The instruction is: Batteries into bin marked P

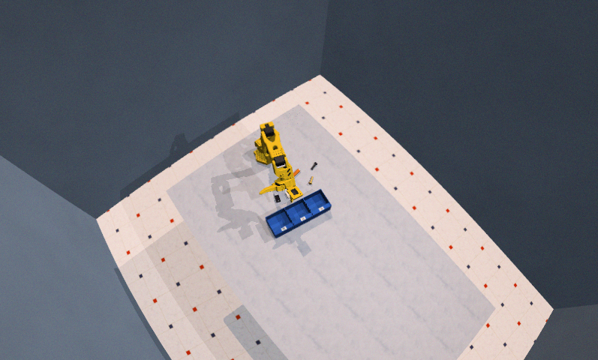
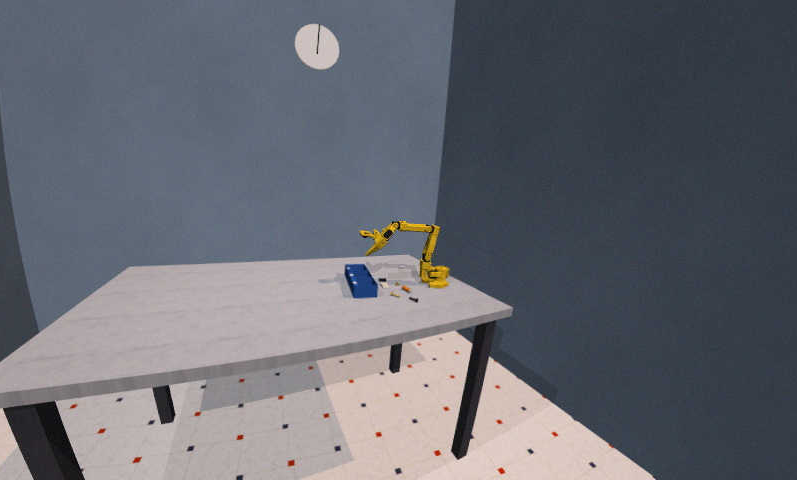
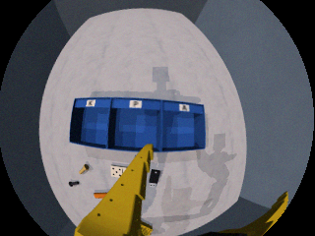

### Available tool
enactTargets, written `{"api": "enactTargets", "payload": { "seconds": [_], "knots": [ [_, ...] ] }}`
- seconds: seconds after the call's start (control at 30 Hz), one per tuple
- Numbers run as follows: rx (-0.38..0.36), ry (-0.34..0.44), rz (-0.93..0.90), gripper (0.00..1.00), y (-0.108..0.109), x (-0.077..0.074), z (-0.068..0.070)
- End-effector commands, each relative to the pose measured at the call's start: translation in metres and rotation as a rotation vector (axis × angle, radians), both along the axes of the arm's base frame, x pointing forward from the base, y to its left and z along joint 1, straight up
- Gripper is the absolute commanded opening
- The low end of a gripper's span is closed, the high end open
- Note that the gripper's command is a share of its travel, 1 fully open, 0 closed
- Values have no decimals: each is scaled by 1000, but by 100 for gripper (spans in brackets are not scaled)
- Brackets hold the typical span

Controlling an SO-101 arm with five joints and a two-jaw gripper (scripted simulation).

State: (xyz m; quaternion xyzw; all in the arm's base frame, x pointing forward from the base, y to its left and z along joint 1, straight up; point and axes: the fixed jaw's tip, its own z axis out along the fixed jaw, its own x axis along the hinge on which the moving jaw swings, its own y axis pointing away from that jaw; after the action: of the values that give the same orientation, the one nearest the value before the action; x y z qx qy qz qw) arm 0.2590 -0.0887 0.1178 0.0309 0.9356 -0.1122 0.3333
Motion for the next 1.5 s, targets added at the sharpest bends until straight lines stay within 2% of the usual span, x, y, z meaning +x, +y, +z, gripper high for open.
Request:
{"api": "enactTargets", "payload": {
  "seconds": [0.0,0.03,0.27,0.4,1.47],
  "knots": [
    [-73,-127,-17,100,-19,16,18],
    [-73,-127,-17,100,-19,16,18],
    [-188,-237,-61,100,-53,27,25],
    [-221,-265,-73,100,-63,29,27],
    [-233,-281,-76,100,-65,30,31]
  ]
}}
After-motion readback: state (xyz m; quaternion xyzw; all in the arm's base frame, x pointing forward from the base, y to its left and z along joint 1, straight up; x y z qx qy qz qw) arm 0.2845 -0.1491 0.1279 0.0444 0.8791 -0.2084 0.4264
